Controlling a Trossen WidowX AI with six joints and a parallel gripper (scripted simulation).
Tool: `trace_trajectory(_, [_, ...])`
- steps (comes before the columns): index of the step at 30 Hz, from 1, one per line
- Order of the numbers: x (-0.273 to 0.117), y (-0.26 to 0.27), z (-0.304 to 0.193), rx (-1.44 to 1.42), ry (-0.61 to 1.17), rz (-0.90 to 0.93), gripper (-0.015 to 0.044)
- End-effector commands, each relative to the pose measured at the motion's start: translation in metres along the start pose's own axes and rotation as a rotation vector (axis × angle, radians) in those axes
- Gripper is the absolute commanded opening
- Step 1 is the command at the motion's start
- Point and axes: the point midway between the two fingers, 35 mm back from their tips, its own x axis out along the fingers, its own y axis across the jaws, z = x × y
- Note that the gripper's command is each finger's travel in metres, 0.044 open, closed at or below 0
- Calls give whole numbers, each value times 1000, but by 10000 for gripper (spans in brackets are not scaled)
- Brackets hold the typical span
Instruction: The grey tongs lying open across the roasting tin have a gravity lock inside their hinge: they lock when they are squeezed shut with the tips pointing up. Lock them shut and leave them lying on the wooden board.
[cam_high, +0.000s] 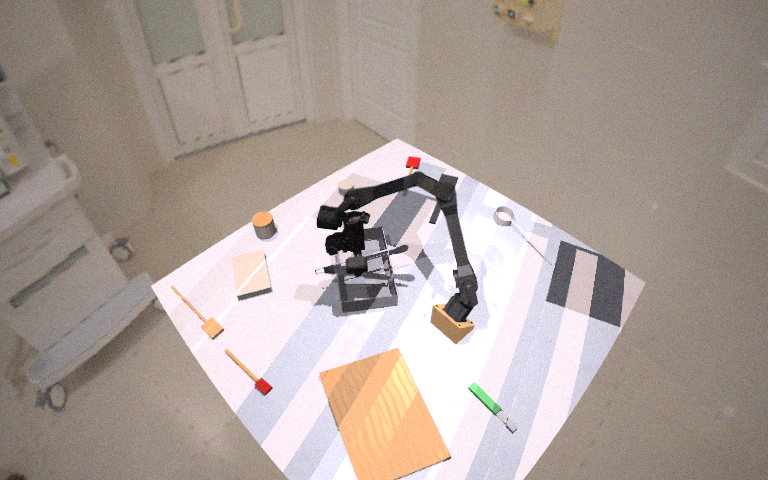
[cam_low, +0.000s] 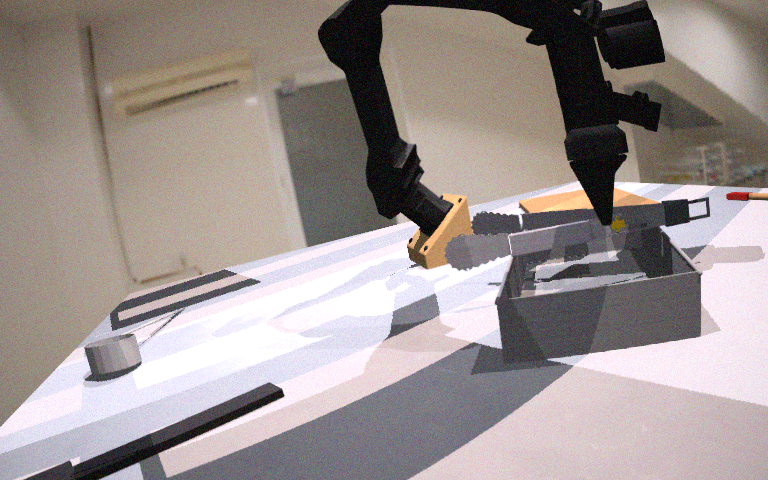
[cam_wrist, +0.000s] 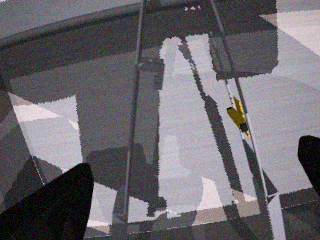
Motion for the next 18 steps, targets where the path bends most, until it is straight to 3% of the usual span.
trace_trajectory(1, [9,1,-1,-5,4,-3,440])
trace_trajectory(18, [37,1,-3,-5,6,-5,440])
